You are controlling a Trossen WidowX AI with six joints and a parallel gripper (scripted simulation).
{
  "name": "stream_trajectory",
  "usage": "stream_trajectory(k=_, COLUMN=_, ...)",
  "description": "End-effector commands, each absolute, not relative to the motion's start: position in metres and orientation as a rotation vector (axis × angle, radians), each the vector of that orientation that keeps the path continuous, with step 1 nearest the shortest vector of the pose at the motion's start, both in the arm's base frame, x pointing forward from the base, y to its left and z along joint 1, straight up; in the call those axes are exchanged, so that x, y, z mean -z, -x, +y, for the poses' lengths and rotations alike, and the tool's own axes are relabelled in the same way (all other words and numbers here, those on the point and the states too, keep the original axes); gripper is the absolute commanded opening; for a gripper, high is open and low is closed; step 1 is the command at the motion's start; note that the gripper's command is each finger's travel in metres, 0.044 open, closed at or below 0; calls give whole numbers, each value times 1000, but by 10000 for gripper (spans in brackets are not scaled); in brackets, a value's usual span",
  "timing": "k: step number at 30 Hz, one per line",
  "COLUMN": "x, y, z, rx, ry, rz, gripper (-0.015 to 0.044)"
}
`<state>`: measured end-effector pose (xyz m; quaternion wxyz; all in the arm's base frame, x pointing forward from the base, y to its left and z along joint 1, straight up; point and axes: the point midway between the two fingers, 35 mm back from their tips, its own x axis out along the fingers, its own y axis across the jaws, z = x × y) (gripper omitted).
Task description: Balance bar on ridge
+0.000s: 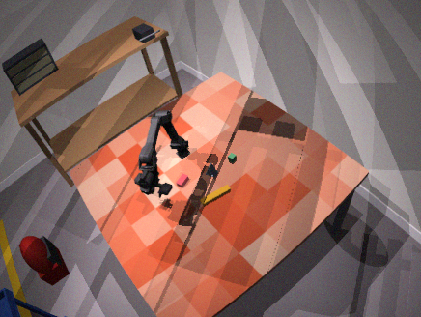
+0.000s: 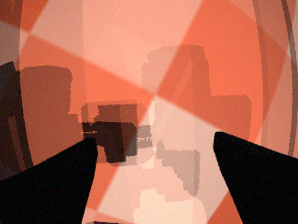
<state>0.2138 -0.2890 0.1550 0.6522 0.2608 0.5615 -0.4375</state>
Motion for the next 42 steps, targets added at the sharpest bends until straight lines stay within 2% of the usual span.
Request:
stream_trajectory(k=1, x=-153, y=-229, z=-277, rx=883, ry=-507, rz=1323, gripper=315)
stream_trajectory(k=23, x=-140, y=-312, z=-182, rx=102, ry=143, rz=1495, gripper=315)
stream_trajectory(k=42, x=-130, y=-354, z=-85, rx=-606, ry=733, rz=1426, gripper=315)
